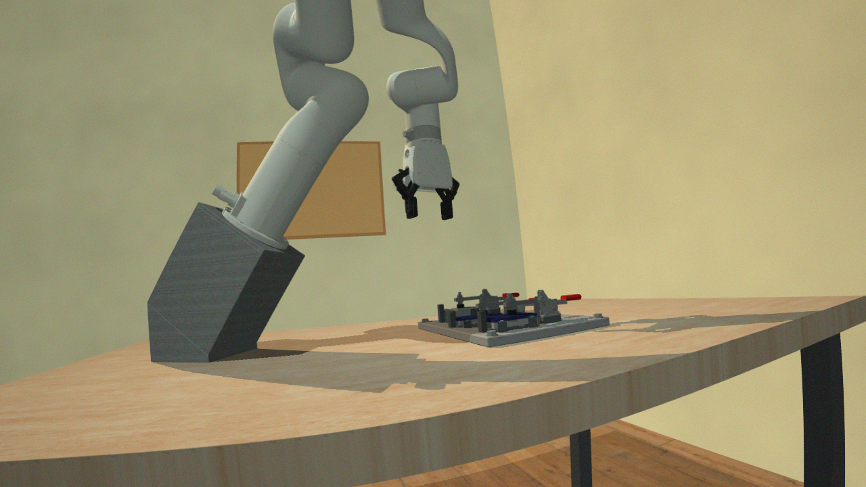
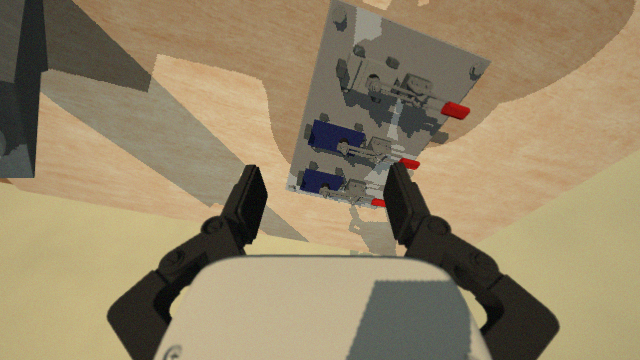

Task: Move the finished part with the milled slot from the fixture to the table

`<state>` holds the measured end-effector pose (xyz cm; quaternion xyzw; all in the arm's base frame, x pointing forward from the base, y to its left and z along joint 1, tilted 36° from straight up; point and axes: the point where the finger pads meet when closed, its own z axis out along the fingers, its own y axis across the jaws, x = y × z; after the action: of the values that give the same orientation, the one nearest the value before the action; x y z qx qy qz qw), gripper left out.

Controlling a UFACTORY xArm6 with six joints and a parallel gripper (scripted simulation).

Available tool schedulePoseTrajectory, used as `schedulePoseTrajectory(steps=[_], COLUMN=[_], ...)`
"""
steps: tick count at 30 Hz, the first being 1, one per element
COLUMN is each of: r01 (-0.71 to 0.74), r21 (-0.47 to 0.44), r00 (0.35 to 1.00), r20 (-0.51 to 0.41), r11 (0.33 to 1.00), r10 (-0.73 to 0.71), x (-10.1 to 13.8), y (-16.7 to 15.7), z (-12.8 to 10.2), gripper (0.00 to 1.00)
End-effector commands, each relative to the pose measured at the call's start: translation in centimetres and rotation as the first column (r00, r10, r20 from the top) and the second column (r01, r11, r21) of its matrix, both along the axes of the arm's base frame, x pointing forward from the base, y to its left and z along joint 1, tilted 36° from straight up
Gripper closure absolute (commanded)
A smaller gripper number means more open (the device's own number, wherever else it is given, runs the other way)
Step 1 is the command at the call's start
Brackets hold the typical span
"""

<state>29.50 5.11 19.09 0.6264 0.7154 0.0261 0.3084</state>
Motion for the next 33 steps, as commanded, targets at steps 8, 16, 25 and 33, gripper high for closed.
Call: schedulePoseTrajectory(steps=[8, 16, 25, 33], r01=[0.016, 0.182, 0.182, 0.294], r21=[0.005, 0.113, 0.113, 0.198], r00=[1.000, 0.979, 0.979, 0.941], r20=[0.011, 0.075, 0.075, 0.110], r11=[1.000, 0.977, 0.977, 0.935], r10=[-0.016, -0.191, -0.191, -0.319], x=[0.1, 0.8, 0.8, 1.3], y=[0.1, 0.2, 0.2, 0.2], z=[0.1, 0.2, 0.2, 0.3], gripper=[0.00, 0.00, 0.00, 0.00])
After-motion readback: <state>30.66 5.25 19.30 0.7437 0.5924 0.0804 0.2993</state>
